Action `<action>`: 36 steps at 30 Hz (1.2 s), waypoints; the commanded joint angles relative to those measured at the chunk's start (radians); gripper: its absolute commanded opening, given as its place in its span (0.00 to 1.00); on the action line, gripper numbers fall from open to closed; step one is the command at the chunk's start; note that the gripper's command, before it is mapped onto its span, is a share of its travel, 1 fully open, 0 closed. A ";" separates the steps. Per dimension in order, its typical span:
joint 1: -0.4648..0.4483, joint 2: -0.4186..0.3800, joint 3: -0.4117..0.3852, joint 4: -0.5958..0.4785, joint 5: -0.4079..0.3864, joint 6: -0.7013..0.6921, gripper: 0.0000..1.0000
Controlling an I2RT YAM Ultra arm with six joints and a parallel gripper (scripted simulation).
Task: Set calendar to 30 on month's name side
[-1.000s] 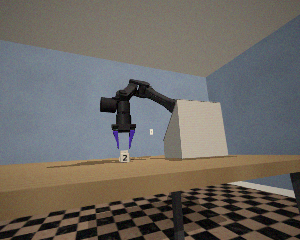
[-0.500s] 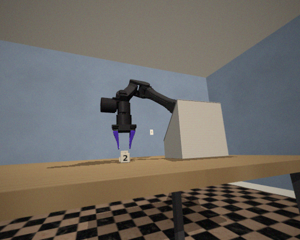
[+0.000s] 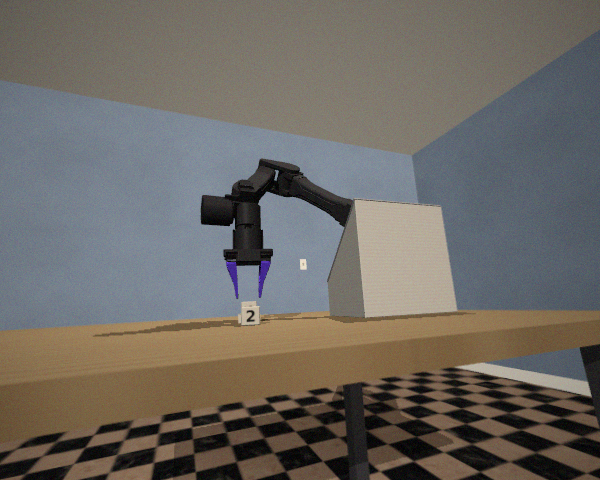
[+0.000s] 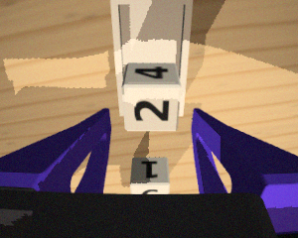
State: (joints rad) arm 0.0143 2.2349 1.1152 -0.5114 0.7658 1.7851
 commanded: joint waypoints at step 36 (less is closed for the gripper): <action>-0.054 0.045 -0.021 0.133 0.009 -0.084 0.47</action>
State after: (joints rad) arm -0.0452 2.2841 1.0927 -0.3889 0.7673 1.7092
